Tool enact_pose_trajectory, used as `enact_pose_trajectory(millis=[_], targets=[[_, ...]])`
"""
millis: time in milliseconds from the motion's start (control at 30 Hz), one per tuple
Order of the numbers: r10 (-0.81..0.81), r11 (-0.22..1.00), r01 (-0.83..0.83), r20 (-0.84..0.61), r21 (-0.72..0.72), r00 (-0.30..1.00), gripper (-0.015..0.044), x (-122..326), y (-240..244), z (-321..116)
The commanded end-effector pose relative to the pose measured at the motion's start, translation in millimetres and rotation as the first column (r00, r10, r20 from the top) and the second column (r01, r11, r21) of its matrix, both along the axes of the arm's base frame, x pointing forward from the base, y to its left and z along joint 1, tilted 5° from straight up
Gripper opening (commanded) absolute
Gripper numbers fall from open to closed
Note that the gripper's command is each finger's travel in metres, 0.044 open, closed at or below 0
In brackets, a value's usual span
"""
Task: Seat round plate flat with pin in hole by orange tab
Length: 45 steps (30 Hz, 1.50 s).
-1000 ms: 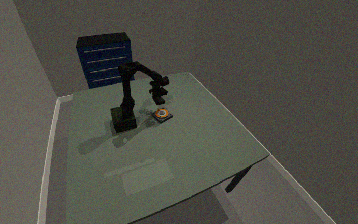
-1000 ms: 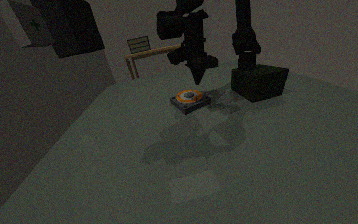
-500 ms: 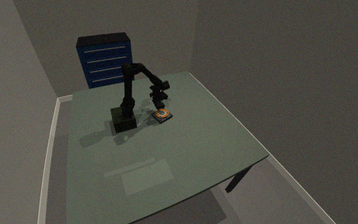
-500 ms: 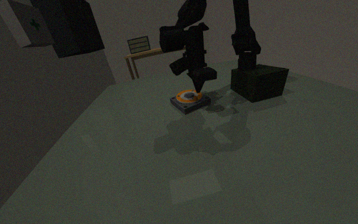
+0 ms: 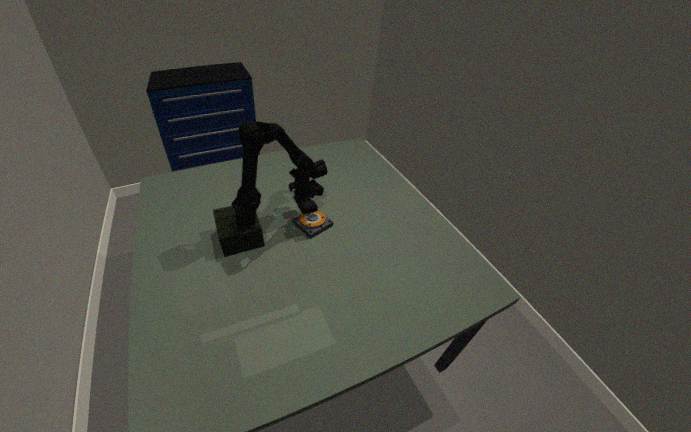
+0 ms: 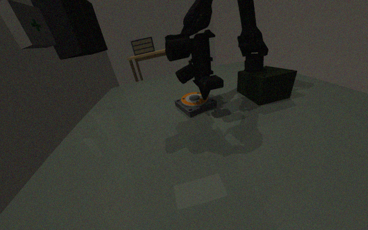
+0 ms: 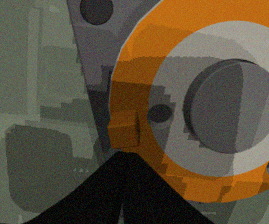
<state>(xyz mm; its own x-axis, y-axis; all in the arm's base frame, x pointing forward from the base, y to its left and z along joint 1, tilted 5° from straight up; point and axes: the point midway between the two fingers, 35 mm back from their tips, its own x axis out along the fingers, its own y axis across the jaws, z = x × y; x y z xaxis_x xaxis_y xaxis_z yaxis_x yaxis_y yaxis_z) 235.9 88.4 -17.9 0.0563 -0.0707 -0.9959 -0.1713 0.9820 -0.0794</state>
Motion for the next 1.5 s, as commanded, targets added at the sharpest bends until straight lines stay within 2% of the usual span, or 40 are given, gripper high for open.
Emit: enact_pose_trajectory(millis=[0, 1467], targets=[[-0.001, 1.000, 0.001, 0.000, 0.005, 1.000, 0.0000, 5.8, 5.5, -0.8], [-0.001, 1.000, 0.001, 0.001, 0.005, 1.000, 0.0000, 24.9, 14.1, -0.2]])
